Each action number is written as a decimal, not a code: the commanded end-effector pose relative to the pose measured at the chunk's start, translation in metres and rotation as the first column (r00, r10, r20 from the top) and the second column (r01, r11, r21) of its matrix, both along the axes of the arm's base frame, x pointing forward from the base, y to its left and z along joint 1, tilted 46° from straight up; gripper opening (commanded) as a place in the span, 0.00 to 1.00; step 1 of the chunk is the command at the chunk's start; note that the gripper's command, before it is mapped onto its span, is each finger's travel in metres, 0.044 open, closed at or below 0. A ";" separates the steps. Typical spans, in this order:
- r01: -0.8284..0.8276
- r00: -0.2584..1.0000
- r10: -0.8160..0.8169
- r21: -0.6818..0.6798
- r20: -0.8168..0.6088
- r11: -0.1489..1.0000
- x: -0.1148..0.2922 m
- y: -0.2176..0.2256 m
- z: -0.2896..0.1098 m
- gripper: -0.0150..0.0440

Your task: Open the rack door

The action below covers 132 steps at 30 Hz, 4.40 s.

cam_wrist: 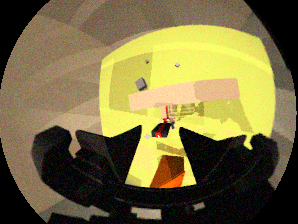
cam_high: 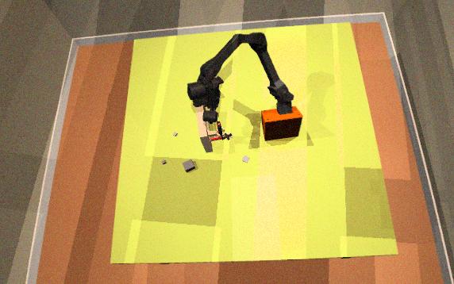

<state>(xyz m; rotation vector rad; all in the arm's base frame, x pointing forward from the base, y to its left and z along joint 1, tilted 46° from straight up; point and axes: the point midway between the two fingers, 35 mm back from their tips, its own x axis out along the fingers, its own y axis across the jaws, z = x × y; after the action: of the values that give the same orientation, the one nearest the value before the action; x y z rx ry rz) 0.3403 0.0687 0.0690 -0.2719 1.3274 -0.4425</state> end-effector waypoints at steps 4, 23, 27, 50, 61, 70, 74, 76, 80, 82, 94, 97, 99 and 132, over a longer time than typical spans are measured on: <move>-0.010 0.994 -0.004 -0.131 -0.110 0.991 -0.009 0.005 -0.013 0.74; -0.072 0.969 -0.007 -0.311 -0.246 0.948 -0.020 0.006 -0.032 0.74; -0.072 0.969 -0.006 -0.311 -0.246 0.948 -0.019 0.001 -0.036 0.74; -0.072 0.970 -0.007 -0.311 -0.245 0.948 -0.019 -0.026 -0.063 0.74; -0.072 0.970 -0.007 -0.313 -0.245 0.947 -0.020 -0.039 -0.074 0.74; -0.072 0.970 -0.008 -0.314 -0.245 0.947 -0.020 -0.040 -0.075 0.43; -0.072 0.970 -0.008 -0.314 -0.245 0.947 -0.020 -0.040 -0.075 0.38; -0.072 0.970 -0.008 -0.314 -0.245 0.947 -0.020 -0.040 -0.075 0.36; -0.072 0.970 -0.008 -0.314 -0.245 0.947 -0.020 -0.040 -0.075 0.32; -0.072 0.970 -0.008 -0.314 -0.245 0.947 -0.020 -0.040 -0.075 0.29; -0.346 0.867 0.199 -0.265 -0.456 0.900 -0.020 -0.040 -0.075 0.28; -0.463 0.789 0.285 -0.222 -0.544 0.858 -0.020 -0.040 -0.075 0.28; -0.535 0.727 0.337 -0.187 -0.598 0.824 -0.020 -0.040 -0.075 0.28; -0.807 -0.492 0.469 0.586 -0.733 0.070 -0.021 -0.040 -0.075 0.28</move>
<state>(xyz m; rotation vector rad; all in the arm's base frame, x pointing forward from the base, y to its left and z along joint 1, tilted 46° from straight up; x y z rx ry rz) 0.3192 0.0304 -0.0065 -1.9641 1.7226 1.0609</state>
